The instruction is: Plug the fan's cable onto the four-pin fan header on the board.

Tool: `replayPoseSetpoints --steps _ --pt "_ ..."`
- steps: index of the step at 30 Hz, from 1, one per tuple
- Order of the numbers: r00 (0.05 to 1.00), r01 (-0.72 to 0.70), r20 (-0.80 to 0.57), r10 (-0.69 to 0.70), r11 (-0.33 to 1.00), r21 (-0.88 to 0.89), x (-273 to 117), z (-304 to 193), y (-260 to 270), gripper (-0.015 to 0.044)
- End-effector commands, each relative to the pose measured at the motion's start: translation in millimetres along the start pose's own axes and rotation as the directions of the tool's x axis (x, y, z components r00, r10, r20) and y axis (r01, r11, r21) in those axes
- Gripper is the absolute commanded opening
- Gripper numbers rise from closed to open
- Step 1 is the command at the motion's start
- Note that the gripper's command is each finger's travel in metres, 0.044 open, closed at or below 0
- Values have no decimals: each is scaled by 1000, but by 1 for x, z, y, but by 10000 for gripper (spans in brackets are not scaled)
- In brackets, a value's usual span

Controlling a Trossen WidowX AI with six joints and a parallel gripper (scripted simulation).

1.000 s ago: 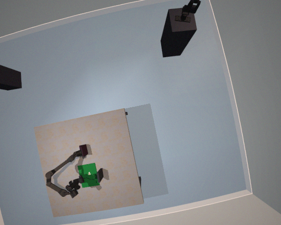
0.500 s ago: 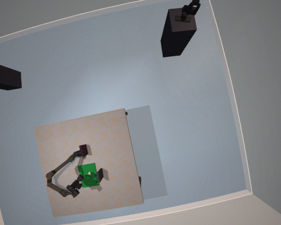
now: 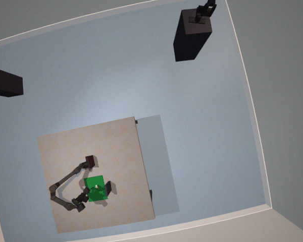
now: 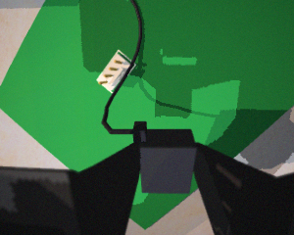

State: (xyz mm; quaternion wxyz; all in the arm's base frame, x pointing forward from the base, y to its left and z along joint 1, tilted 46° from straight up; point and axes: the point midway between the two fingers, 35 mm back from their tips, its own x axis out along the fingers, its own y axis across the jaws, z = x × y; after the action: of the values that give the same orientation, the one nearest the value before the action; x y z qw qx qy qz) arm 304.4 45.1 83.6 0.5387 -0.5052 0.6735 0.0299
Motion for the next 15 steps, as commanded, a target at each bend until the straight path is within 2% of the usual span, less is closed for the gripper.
replayPoseSetpoints --steps 1,15 --pt "999 -44 23 44 999 4 6 -3 2 0" --pt "969 -194 157 190 981 8 23 -5 10 0"
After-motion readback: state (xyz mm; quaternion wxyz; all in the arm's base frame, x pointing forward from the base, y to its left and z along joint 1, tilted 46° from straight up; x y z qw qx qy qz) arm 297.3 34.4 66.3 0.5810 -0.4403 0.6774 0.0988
